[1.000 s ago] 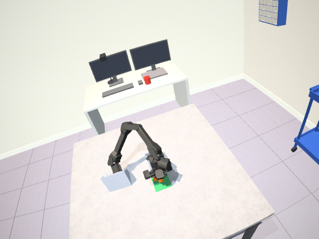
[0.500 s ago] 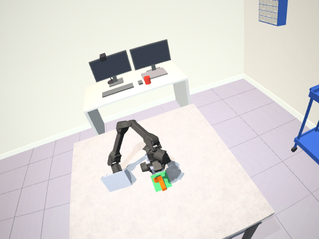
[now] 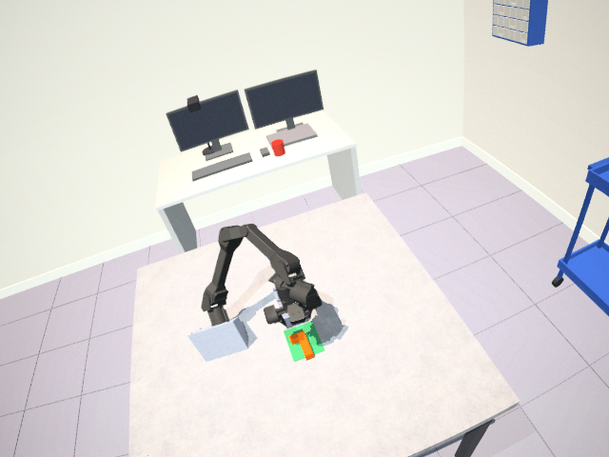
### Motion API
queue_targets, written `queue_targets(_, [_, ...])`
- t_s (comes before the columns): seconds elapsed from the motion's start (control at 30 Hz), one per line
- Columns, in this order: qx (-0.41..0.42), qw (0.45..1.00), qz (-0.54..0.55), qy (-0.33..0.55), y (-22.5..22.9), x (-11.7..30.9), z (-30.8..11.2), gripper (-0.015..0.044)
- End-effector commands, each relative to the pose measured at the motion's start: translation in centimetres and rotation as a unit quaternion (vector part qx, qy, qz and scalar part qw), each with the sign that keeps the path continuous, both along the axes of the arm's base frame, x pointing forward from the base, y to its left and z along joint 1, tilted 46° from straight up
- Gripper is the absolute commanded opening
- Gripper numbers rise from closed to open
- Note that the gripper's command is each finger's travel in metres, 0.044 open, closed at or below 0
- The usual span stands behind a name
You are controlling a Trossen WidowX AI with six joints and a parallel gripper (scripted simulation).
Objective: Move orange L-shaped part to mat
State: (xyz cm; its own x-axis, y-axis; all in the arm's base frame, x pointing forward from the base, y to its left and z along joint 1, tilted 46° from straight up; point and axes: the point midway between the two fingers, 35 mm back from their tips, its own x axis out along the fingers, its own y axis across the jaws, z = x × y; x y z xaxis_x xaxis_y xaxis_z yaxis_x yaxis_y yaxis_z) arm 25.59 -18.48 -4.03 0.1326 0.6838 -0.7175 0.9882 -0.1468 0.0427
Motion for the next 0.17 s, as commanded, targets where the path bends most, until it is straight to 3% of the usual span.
queue_targets(0.0, [0.000, 1.000, -0.002, 0.000, -0.02, 0.04, 0.00, 0.0400])
queue_targets(0.13, [0.000, 1.000, -0.002, 0.000, -0.02, 0.04, 0.00, 0.0400])
